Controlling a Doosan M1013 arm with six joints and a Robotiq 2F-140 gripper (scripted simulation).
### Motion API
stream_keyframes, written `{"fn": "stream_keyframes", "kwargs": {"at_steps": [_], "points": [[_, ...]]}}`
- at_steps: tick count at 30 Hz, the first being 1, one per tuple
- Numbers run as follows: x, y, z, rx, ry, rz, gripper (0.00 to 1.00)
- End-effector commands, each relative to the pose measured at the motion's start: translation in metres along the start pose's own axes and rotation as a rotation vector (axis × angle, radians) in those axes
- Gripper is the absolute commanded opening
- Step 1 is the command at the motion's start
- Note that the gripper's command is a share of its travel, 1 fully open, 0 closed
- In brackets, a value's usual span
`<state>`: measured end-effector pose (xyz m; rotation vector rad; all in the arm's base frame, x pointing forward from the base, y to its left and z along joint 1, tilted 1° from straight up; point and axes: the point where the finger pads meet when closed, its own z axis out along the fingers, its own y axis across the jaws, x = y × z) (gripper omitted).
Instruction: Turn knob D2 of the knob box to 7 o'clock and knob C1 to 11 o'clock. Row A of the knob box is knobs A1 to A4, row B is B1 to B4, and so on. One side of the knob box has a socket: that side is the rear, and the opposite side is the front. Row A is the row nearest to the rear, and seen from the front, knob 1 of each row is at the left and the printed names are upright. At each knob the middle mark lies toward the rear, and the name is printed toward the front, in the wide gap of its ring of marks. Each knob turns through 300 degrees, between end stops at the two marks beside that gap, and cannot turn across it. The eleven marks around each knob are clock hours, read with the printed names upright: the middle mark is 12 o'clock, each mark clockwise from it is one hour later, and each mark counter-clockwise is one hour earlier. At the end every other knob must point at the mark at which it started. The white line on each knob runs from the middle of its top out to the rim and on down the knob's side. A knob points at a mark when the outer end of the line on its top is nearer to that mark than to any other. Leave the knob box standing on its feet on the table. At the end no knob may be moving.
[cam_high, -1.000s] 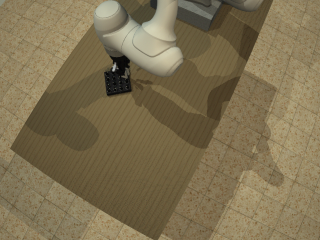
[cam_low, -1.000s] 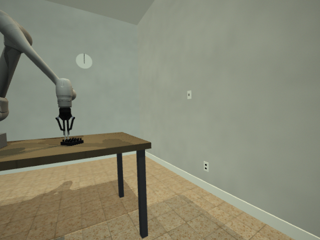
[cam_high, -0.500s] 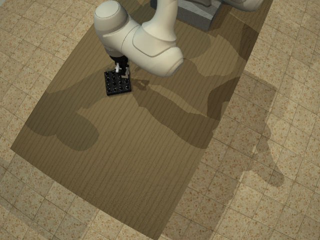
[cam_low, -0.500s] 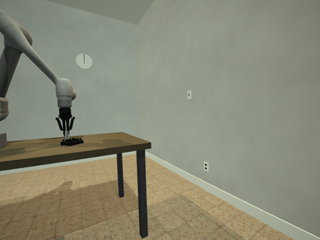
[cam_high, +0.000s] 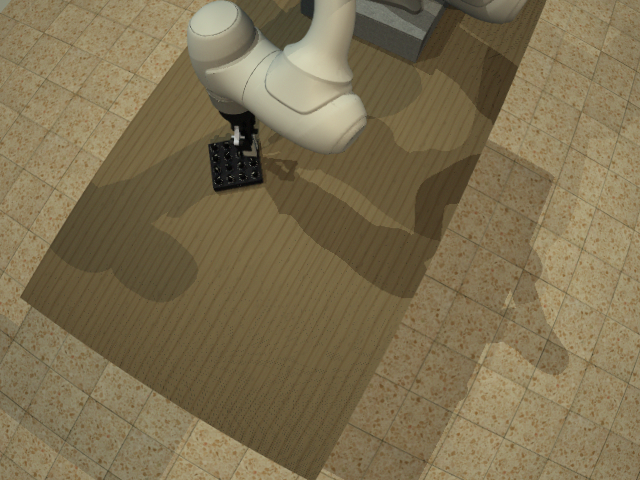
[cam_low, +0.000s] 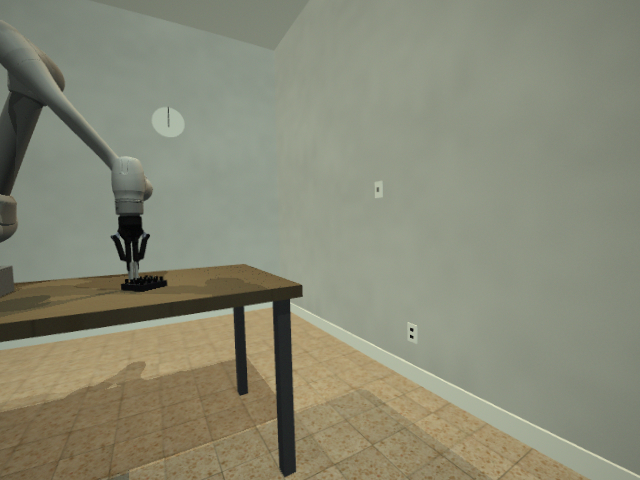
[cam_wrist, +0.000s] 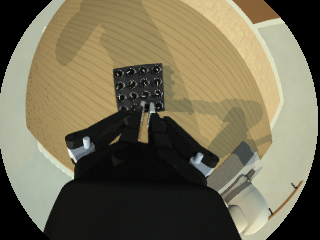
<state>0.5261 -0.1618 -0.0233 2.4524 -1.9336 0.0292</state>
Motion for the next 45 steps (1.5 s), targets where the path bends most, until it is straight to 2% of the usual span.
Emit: {"fn": "stream_keyframes", "kwargs": {"at_steps": [1, 9, 10, 32, 40, 45], "points": [[0.000, 0.001, 0.003, 0.000, -0.004, 0.002, 0.05], [0.000, 0.001, 0.003, 0.000, -0.004, 0.002, 0.05], [0.000, 0.001, 0.003, 0.000, -0.004, 0.002, 0.12], [0.000, 0.001, 0.002, 0.000, -0.004, 0.002, 0.12], [0.000, 0.001, -0.008, 0.000, -0.004, 0.002, 0.12], [0.000, 0.001, -0.022, 0.000, -0.004, 0.002, 0.12]]}}
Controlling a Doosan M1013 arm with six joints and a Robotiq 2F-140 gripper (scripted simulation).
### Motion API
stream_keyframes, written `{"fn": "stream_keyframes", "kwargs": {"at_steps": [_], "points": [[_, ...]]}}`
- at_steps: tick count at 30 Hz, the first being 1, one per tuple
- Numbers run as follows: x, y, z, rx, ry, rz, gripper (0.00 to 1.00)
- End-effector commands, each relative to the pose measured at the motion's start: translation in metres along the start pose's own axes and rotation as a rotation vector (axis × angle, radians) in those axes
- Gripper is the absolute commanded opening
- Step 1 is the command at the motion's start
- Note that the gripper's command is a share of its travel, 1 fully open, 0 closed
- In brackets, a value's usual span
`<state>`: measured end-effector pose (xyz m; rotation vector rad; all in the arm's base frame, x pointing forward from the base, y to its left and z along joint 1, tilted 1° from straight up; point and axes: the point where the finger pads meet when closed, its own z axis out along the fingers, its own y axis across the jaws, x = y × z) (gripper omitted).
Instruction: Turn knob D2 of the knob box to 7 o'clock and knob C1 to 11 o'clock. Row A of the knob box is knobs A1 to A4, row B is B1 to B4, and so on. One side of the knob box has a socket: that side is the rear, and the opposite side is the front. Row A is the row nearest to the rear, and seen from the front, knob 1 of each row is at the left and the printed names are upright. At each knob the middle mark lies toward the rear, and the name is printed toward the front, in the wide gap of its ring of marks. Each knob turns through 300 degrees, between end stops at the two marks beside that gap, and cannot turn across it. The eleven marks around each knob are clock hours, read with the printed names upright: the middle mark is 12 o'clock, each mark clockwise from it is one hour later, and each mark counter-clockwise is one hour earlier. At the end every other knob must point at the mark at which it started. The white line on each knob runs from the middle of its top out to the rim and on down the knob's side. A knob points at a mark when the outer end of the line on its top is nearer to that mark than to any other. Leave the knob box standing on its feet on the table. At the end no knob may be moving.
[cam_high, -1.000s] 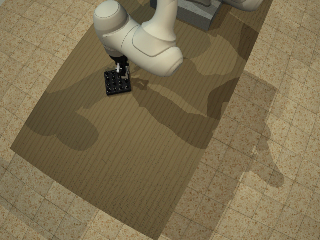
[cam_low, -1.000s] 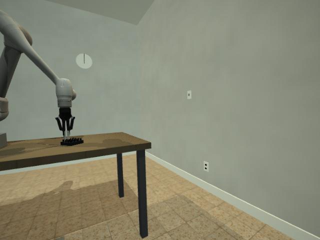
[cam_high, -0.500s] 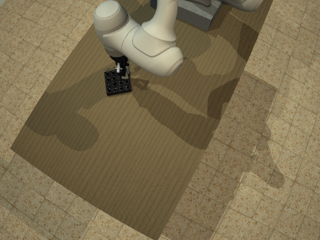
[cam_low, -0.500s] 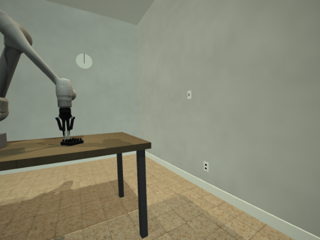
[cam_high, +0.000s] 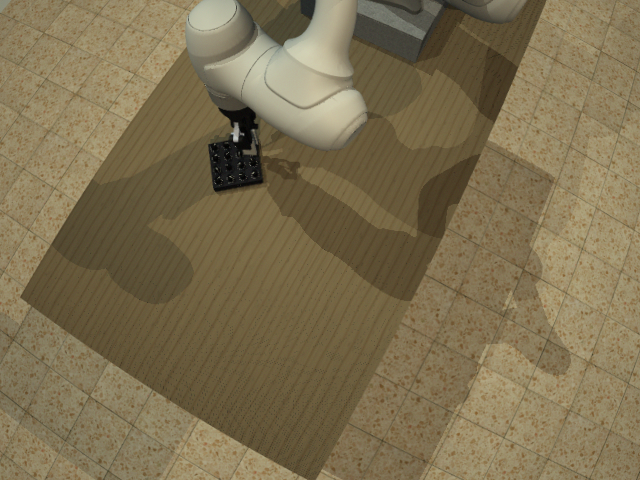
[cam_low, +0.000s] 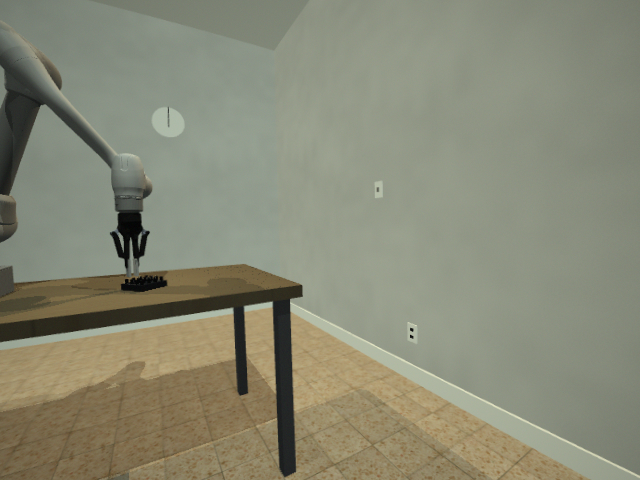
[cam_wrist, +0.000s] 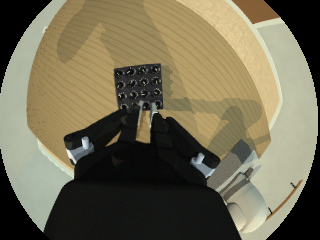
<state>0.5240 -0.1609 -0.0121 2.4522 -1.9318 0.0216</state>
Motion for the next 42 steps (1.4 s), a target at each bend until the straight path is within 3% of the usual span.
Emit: {"fn": "stream_keyframes", "kwargs": {"at_steps": [1, 7, 22, 31, 42], "points": [[0.001, -0.001, -0.013, 0.004, -0.001, 0.003, 0.12], [0.001, -0.001, -0.024, 0.004, -0.001, 0.003, 0.12], [0.002, 0.000, -0.024, 0.004, -0.001, 0.000, 0.12], [0.034, 0.017, -0.044, 0.004, -0.001, -0.230, 0.12], [0.034, 0.017, -0.044, 0.004, -0.001, -0.233, 0.12]]}}
